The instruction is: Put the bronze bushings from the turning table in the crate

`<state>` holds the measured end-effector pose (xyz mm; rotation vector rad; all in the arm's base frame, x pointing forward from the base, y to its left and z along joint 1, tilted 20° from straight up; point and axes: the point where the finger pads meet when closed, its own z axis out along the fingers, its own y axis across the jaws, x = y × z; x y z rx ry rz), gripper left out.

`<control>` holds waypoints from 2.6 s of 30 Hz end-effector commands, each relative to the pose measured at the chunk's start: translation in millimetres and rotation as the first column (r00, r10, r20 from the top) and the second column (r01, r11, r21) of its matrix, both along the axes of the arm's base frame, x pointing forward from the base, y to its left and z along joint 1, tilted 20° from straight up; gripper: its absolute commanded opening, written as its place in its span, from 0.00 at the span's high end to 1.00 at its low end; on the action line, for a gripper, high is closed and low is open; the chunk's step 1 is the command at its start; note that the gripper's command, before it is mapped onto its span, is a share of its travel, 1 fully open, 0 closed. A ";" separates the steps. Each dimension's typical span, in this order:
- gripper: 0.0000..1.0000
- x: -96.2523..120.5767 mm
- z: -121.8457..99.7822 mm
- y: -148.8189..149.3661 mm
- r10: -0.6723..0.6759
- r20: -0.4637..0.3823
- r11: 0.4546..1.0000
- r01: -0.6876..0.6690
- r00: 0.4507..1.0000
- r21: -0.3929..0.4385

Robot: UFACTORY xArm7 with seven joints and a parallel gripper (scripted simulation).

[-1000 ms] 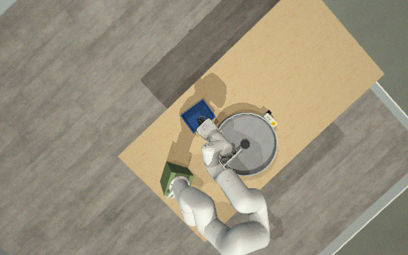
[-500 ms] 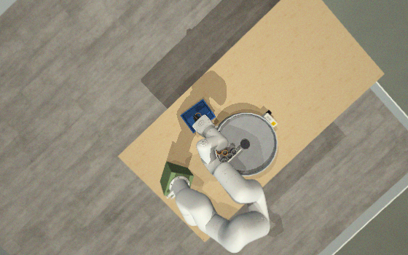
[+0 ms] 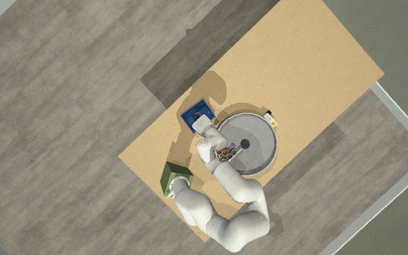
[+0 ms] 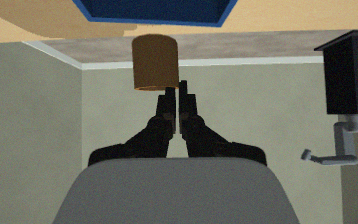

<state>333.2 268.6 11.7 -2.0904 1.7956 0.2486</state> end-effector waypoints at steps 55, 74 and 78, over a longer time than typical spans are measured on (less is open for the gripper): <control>1.00 15.6 -69.4 -20.5 0.002 0.003 1.000 -0.002 1.000 0.001; 1.00 20.8 -95.0 -28.4 0.002 0.003 1.000 -0.002 1.000 0.001; 1.00 21.3 -97.6 -29.2 0.002 0.003 1.000 -0.002 1.000 0.001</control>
